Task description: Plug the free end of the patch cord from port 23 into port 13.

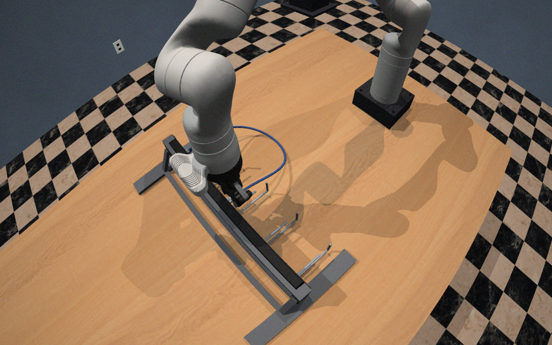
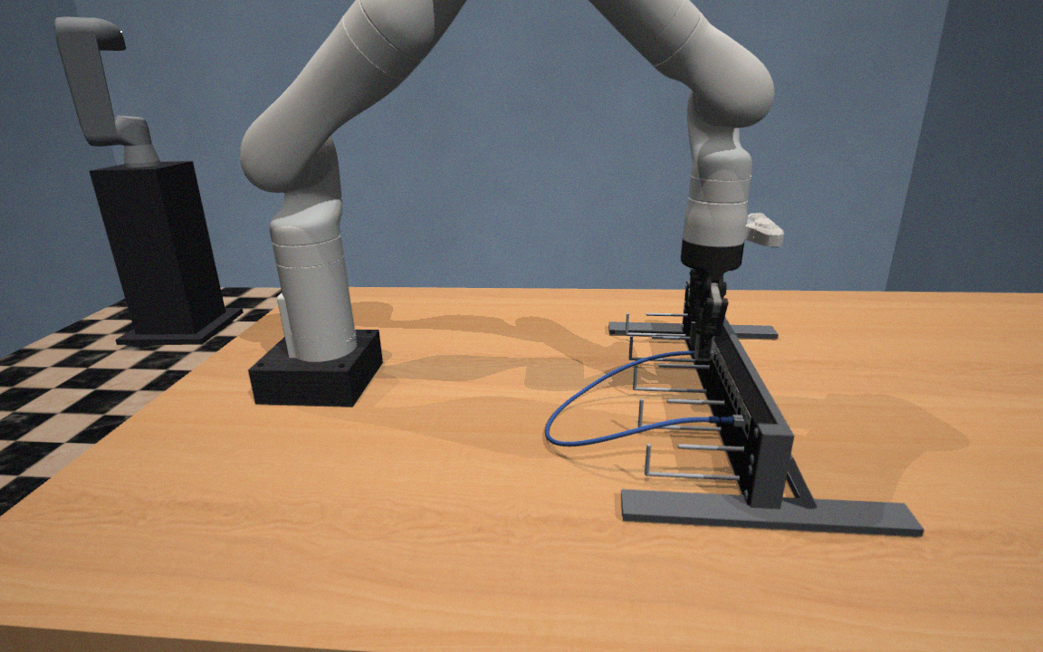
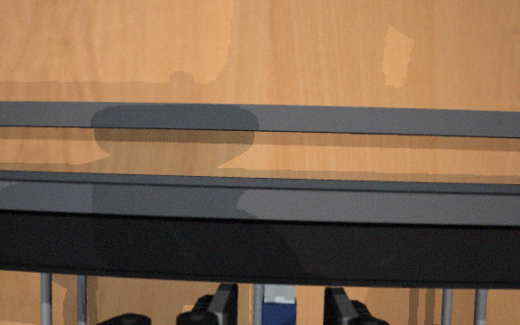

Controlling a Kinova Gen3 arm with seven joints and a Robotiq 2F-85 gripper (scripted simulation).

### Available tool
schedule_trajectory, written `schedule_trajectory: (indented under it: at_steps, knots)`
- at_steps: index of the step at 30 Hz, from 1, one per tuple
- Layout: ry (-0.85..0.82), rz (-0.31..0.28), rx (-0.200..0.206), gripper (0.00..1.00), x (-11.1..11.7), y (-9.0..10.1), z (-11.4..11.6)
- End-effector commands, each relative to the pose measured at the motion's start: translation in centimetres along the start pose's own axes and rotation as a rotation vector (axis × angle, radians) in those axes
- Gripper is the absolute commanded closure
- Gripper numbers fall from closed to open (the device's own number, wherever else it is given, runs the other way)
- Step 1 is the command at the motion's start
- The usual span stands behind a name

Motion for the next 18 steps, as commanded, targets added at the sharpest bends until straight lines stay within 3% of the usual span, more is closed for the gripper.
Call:
schedule_trajectory:
  at_steps: [1,18]
  knots:
    - [-0.008,0.002,-0.003,0.63,0.1,0.26,-0.01]
    - [-0.008,0.003,-0.003,0.63,0.11,0.92,-0.03]
Point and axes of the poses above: the point where the finger pads meet when closed, its own y axis back along the fingers, its own z axis across the jaws, x = y × z, the point moved 3 cm from there along y, back along the fingers, and after that the axes turned 2 degrees about y, right-handed, at the moved point
